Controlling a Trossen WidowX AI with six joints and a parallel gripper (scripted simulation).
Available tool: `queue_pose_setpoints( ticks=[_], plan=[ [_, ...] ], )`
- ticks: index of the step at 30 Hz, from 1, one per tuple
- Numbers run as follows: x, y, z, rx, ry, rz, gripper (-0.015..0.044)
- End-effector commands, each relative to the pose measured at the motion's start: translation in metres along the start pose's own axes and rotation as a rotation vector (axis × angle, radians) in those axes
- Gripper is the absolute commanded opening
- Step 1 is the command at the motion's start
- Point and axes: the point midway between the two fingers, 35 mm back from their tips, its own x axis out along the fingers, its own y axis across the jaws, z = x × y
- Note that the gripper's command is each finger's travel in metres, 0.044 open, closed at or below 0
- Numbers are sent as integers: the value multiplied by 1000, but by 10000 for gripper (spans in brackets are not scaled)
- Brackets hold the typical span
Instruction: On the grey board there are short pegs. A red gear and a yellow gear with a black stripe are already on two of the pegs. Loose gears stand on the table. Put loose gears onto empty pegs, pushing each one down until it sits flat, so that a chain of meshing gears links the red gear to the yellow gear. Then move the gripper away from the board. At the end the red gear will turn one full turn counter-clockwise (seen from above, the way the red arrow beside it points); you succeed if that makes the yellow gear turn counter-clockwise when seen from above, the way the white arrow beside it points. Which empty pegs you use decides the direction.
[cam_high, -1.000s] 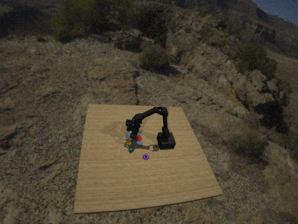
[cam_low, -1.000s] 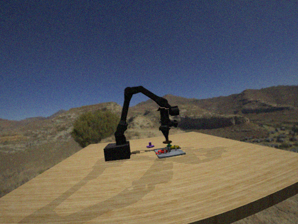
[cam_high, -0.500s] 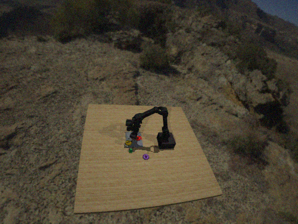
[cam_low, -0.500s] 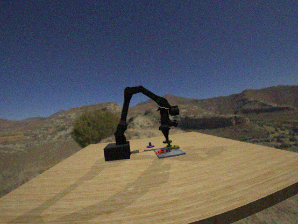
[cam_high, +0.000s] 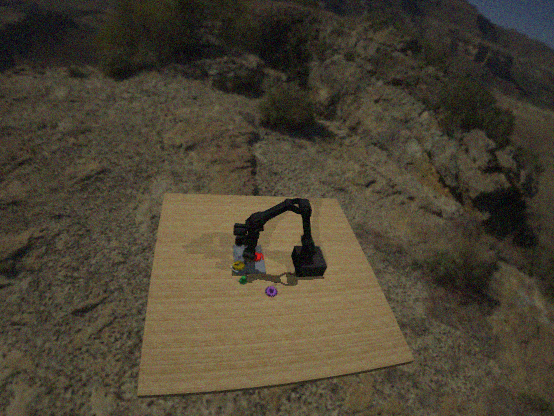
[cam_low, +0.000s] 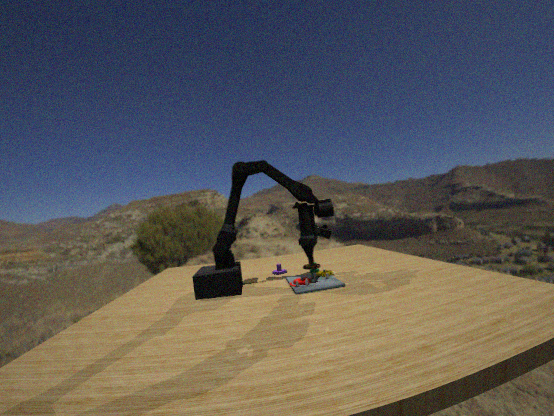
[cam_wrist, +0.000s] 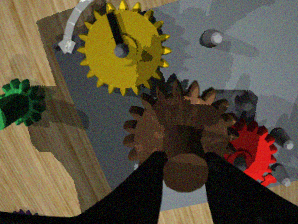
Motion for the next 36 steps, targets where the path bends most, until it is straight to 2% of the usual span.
queue_pose_setpoints(
  ticks=[1,20,24,36],
  plan=[
    [7,-1,-1,-29,3,-4,0],
    [36,-1,-1,197,3,-5,0],
    [33,-2,-1,255,3,-5,0],
    [37,0,-1,104,3,-5,0]
  ],
)
